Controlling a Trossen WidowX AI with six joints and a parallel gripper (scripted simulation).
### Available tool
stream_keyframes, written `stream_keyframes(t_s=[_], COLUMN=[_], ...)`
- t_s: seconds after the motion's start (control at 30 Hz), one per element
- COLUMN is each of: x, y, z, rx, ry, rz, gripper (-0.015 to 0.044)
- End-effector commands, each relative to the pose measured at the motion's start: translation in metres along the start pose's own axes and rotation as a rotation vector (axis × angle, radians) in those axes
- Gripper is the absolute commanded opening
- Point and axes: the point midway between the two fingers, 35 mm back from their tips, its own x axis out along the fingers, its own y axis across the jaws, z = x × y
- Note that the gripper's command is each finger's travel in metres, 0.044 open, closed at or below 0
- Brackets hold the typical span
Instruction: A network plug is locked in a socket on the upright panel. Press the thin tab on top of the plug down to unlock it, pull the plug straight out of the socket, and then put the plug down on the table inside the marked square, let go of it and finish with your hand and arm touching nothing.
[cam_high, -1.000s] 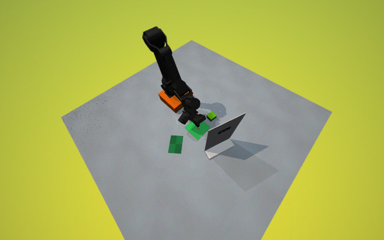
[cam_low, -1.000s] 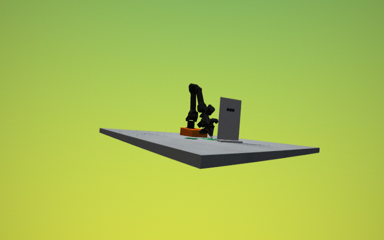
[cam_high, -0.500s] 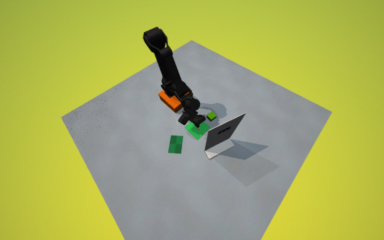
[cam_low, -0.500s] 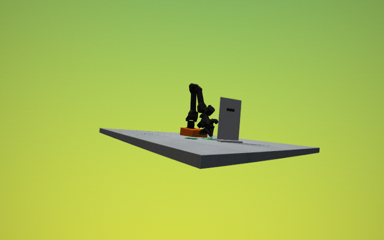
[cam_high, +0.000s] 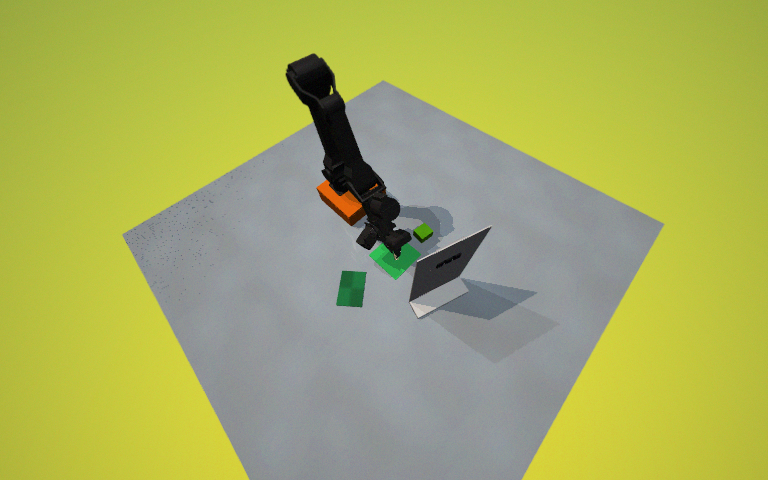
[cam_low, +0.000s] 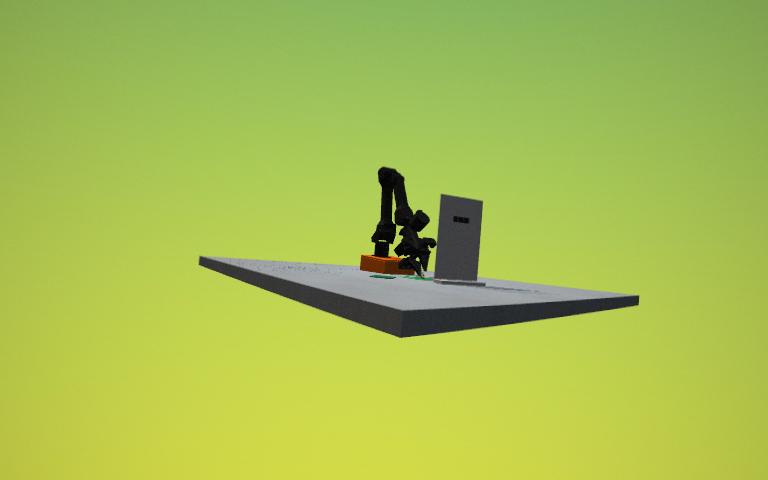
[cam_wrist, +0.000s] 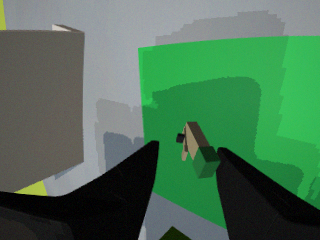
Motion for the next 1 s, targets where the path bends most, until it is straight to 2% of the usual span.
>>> stream_keyframes(t_s=[0.0,0.97], x=[-0.002,-0.023], y=[0.001,0.000], z=[0.000,-0.001], rx=[0.000,-0.003], ry=[0.000,0.002], rz=[0.002,-0.001], gripper=[0.0156,0.0156])
